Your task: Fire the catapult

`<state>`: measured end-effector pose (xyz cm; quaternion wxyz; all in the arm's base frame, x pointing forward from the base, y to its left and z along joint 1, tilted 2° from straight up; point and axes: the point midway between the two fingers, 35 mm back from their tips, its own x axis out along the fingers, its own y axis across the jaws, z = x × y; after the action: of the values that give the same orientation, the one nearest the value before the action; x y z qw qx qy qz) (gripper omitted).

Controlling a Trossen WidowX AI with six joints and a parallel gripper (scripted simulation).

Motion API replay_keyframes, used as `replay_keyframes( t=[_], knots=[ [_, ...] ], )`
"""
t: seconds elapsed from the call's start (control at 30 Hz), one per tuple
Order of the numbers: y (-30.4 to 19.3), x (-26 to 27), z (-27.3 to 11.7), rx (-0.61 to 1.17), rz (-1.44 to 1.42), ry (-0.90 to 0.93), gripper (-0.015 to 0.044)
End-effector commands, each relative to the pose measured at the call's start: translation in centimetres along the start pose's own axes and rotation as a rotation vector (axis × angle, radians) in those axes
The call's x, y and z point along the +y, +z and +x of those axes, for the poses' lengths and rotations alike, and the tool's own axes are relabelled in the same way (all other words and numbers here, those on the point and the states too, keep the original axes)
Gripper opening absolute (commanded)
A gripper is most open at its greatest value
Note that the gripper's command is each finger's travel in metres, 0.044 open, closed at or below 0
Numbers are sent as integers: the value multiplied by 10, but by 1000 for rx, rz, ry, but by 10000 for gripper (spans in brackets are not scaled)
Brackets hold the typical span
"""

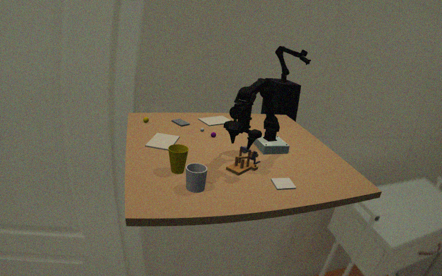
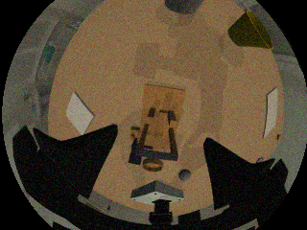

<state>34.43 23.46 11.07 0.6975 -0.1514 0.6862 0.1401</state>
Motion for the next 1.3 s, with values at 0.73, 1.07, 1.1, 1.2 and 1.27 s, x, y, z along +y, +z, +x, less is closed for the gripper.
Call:
replay_keyframes(
  t=[0.73,1.07,1.1,1.2,1.27],
  knots=[
    [-7,-1,44,10,0,0,440],
    [-6,0,60,10,0,0,440],
    [-6,0,62,10,0,0,440],
    [-5,0,67,10,0,0,440],
    [-5,0,70,10,0,0,440]
  ],
)
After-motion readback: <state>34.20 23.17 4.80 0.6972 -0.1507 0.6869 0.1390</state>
